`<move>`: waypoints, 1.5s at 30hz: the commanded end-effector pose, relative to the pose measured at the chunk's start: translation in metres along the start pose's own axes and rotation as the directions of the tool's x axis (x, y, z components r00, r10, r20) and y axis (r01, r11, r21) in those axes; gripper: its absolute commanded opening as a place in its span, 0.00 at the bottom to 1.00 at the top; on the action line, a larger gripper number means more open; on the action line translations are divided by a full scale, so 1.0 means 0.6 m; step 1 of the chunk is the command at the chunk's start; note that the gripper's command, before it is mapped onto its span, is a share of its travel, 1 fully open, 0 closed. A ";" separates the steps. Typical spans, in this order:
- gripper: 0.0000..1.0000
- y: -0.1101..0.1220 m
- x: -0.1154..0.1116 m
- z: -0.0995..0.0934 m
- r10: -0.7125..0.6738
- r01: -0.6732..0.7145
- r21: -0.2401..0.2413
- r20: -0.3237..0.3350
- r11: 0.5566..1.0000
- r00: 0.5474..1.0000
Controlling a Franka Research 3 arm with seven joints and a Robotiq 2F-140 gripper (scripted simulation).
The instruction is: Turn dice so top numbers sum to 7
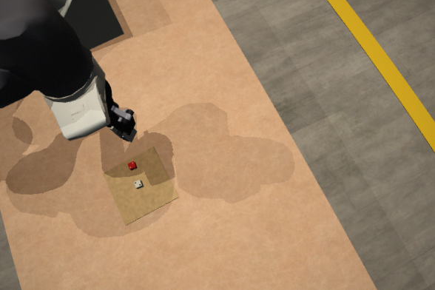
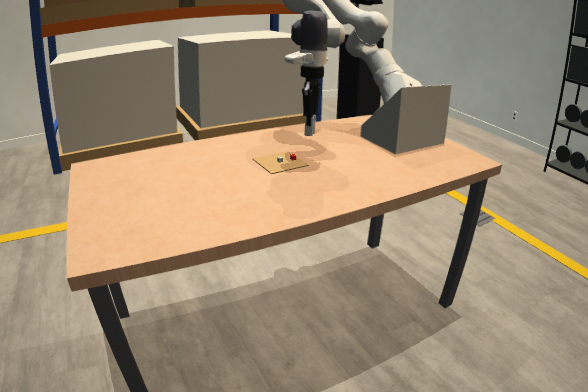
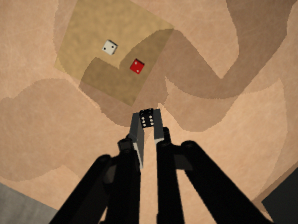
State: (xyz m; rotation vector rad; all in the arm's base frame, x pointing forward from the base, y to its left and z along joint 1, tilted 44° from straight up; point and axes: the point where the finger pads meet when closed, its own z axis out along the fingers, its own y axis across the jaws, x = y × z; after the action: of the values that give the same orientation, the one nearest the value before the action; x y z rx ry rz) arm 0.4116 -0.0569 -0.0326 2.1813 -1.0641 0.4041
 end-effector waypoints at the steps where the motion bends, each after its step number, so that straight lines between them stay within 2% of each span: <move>1: 0.07 0.015 -0.002 -0.009 -0.033 0.034 -0.028 0.005 0.999 0.999; 11: 0.07 0.014 -0.002 -0.010 -0.030 0.031 -0.028 0.005 0.999 1.000; 13: 0.07 -0.002 -0.001 -0.010 0.030 -0.029 -0.027 0.005 0.999 1.000; 15: 0.07 -0.038 0.000 -0.010 0.173 -0.173 -0.027 0.004 0.985 0.985; 19: 0.07 -0.044 0.000 -0.009 0.193 -0.193 -0.027 0.004 0.981 0.981; 20: 0.07 -0.058 0.000 -0.009 0.250 -0.250 -0.027 0.004 0.968 0.968; 23: 0.07 -0.071 0.000 -0.009 0.300 -0.300 -0.027 0.003 0.954 0.954; 34: 0.07 -0.115 -0.001 -0.006 0.467 -0.467 -0.028 -0.001 0.884 0.884; 36: 0.07 -0.115 -0.001 -0.006 0.467 -0.467 -0.028 -0.001 0.884 0.884; 37: 0.07 -0.126 -0.002 -0.005 0.507 -0.507 -0.028 -0.003 0.862 0.862; 45: 0.07 -0.158 -0.005 -0.002 0.618 -0.618 -0.027 -0.007 0.786 0.786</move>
State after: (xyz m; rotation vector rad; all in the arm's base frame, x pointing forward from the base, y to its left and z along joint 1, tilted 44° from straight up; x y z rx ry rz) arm 0.4813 -0.0153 -0.0705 1.8729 -1.6233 0.5971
